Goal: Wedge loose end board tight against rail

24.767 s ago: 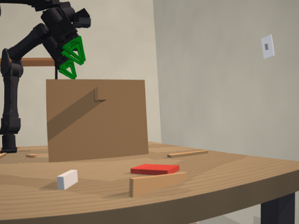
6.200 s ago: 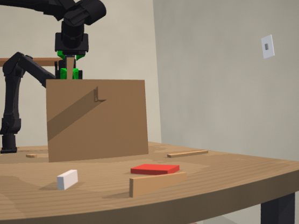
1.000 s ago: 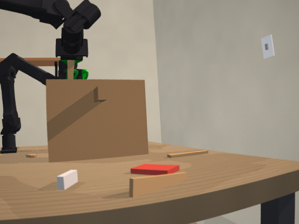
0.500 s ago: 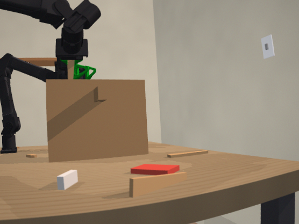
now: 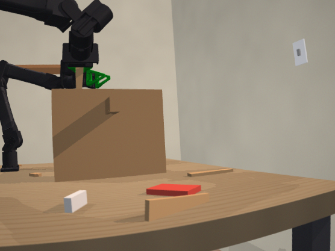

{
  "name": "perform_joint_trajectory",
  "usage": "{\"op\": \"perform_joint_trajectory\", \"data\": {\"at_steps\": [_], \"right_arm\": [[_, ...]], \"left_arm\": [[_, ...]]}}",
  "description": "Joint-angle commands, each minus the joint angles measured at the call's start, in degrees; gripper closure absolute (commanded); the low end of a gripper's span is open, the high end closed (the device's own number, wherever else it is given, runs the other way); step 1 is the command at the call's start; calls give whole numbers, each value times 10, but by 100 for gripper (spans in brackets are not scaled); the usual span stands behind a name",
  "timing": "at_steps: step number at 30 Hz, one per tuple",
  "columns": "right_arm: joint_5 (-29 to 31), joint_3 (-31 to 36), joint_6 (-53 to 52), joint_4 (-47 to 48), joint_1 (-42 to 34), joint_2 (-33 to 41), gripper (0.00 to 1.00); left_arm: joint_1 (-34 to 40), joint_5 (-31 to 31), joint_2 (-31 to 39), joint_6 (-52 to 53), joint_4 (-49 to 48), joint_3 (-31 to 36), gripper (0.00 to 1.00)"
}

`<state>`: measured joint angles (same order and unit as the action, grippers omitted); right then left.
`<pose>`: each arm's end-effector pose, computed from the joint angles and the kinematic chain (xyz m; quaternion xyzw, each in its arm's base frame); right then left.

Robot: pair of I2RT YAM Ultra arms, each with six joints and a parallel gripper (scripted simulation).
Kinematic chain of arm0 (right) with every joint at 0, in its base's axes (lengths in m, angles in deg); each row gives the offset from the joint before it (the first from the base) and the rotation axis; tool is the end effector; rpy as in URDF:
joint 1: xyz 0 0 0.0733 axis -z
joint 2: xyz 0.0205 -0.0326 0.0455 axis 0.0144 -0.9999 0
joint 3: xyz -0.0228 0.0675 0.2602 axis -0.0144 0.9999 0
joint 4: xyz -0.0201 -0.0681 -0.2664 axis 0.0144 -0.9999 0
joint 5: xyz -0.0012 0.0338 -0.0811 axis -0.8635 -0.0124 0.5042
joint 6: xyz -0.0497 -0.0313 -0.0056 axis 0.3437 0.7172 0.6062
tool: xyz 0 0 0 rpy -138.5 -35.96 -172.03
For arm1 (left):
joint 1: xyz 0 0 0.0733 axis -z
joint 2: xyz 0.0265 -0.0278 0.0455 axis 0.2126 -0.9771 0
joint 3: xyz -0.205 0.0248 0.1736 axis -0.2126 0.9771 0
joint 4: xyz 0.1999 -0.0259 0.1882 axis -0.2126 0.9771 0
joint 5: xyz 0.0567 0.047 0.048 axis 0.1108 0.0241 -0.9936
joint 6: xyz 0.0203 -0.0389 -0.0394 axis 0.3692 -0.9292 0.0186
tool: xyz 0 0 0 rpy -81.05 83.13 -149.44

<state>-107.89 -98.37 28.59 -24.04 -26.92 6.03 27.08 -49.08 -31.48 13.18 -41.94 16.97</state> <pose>0.2503 0.1757 0.3630 -0.5994 0.5376 0.4397 0.3980 0.3020 -0.1019 0.3513 0.2776 0.6503 -0.2780 0.6502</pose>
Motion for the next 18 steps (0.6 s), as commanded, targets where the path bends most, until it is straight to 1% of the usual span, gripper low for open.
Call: {"op": "perform_joint_trajectory", "data": {"at_steps": [1,3,5,18], "right_arm": [[-8,-18,-4,-3,4,4,98],[-8,-18,-4,-3,4,4,98],[-8,-18,-4,-3,4,4,98],[-8,-18,-4,-3,4,4,98]], "left_arm": [[-17,-52,29,3,28,-21,58],[-25,-70,36,3,37,-23,58],[-25,-70,36,3,37,-23,58],[-80,-187,86,3,98,-36,58]]}}
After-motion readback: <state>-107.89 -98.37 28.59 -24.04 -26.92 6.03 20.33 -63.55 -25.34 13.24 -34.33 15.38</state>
